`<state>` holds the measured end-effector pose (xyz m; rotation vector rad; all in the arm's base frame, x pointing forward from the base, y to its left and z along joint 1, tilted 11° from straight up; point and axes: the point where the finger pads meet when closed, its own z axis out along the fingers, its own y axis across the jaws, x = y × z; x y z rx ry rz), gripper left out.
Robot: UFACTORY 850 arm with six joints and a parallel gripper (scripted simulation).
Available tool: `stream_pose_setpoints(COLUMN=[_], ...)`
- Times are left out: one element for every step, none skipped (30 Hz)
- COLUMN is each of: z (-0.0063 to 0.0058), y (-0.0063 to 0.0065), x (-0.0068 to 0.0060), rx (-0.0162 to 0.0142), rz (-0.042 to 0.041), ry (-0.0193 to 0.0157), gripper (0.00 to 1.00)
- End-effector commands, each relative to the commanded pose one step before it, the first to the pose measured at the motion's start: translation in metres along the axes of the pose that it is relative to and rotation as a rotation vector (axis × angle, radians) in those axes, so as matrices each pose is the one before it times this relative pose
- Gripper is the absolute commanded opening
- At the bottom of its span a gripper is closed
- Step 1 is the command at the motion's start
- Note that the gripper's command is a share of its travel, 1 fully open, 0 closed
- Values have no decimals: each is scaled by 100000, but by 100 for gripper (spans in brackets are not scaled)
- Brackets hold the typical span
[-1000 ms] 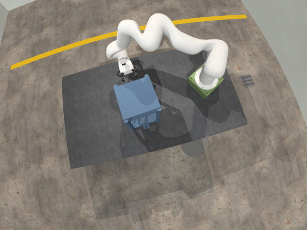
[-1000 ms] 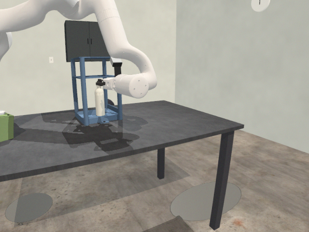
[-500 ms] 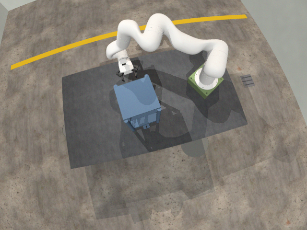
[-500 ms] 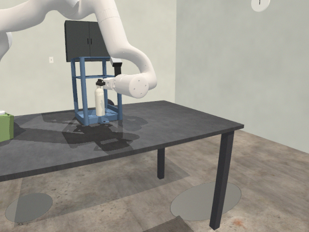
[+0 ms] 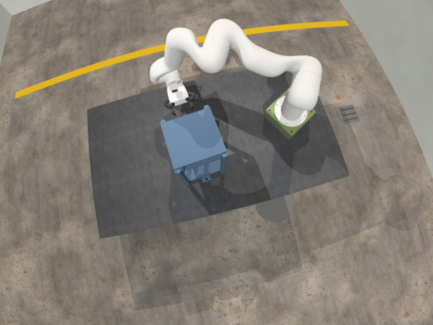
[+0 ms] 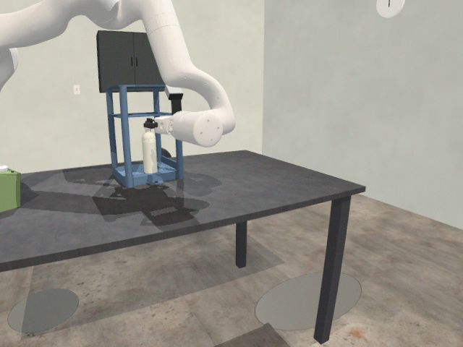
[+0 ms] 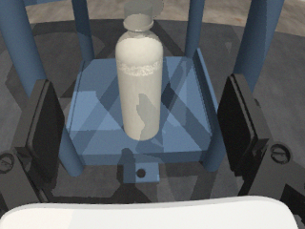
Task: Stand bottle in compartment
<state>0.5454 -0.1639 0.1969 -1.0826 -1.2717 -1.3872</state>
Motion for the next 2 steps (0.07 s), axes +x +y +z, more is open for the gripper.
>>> stream_pose_setpoints(z=[-34, 0], y=[50, 0], x=[84, 0], rx=[20, 0], rz=[-176, 0], ry=[-75, 0], gripper=[100, 100])
